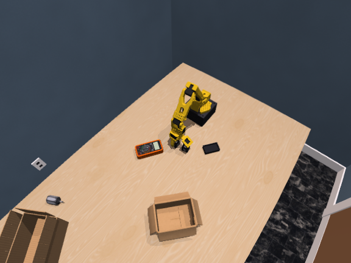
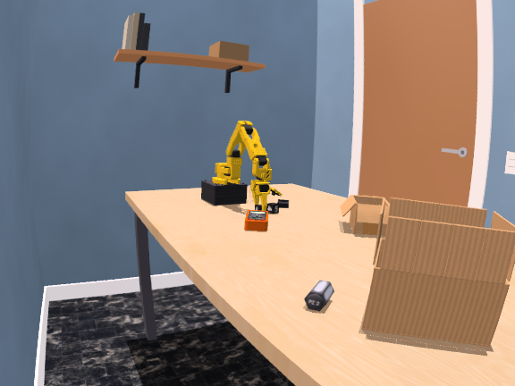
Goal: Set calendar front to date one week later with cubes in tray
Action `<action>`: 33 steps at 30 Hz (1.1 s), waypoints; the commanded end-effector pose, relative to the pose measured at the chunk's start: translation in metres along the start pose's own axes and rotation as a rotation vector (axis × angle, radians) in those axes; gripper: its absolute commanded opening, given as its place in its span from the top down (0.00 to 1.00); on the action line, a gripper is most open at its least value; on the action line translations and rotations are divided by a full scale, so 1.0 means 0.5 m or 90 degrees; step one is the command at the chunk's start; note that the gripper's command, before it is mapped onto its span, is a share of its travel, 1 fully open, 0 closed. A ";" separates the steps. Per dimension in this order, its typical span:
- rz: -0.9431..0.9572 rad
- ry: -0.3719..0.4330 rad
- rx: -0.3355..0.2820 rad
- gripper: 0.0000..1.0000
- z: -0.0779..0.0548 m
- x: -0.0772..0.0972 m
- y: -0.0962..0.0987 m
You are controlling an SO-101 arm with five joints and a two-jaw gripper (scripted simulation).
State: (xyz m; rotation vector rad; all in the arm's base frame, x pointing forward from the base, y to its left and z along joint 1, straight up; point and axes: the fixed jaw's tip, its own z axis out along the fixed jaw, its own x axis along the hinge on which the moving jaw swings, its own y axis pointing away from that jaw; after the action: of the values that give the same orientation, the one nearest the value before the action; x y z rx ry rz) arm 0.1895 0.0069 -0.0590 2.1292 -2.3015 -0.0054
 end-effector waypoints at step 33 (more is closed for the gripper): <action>0.000 0.000 -0.008 0.86 0.003 0.004 -0.006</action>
State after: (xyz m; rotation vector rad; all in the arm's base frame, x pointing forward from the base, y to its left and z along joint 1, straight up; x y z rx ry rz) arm 0.1940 0.0067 -0.0586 2.1310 -2.3036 -0.0018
